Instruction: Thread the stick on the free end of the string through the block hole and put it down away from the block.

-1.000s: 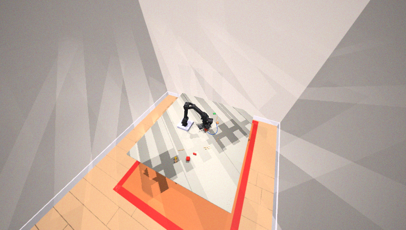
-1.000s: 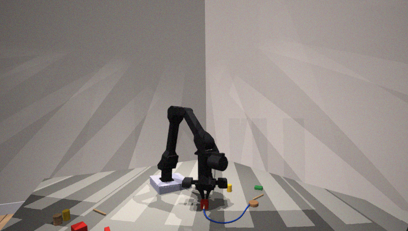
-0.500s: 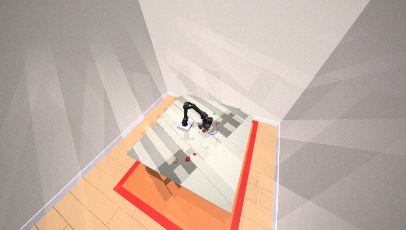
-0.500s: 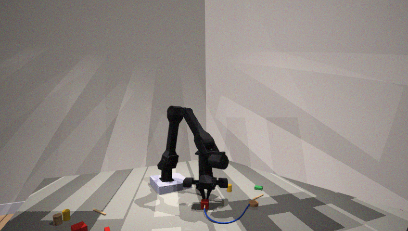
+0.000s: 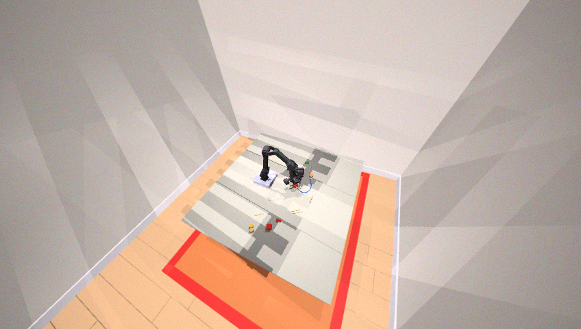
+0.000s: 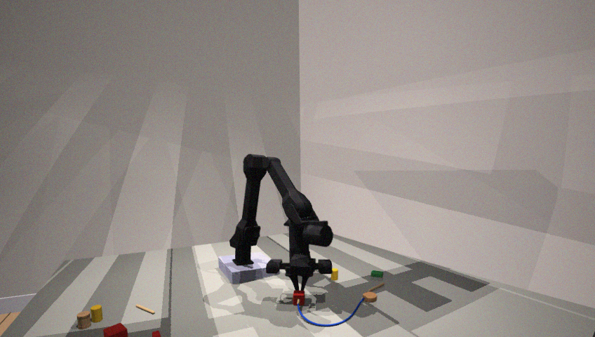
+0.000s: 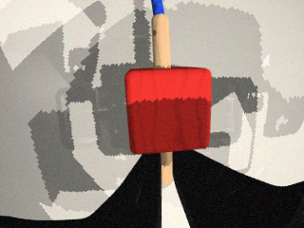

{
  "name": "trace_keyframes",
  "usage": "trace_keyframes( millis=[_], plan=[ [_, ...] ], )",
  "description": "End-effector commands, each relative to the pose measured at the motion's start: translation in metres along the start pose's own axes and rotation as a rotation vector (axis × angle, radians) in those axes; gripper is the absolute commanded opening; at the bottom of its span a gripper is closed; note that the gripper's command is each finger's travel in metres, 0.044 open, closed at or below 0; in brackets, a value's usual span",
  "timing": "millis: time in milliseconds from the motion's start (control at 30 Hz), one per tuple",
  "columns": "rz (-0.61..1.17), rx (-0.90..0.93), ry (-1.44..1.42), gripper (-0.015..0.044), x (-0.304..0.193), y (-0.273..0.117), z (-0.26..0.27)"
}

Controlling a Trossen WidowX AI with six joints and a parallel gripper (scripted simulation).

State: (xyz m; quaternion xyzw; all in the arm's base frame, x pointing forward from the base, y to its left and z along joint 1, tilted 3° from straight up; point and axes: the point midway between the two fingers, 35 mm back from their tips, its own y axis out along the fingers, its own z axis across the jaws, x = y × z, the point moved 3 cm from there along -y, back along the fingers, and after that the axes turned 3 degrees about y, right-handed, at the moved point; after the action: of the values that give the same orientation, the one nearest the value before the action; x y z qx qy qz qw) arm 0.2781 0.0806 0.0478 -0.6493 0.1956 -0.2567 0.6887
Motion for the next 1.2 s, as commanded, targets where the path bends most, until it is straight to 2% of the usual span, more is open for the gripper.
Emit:
trace_keyframes(
  millis=[0, 1167],
  plan=[
    [-0.001, -0.001, 0.001, 0.0000, -0.003, 0.000, -0.001],
    [0.005, 0.016, -0.008, 0.0000, -0.052, -0.003, -0.005]
  ],
)
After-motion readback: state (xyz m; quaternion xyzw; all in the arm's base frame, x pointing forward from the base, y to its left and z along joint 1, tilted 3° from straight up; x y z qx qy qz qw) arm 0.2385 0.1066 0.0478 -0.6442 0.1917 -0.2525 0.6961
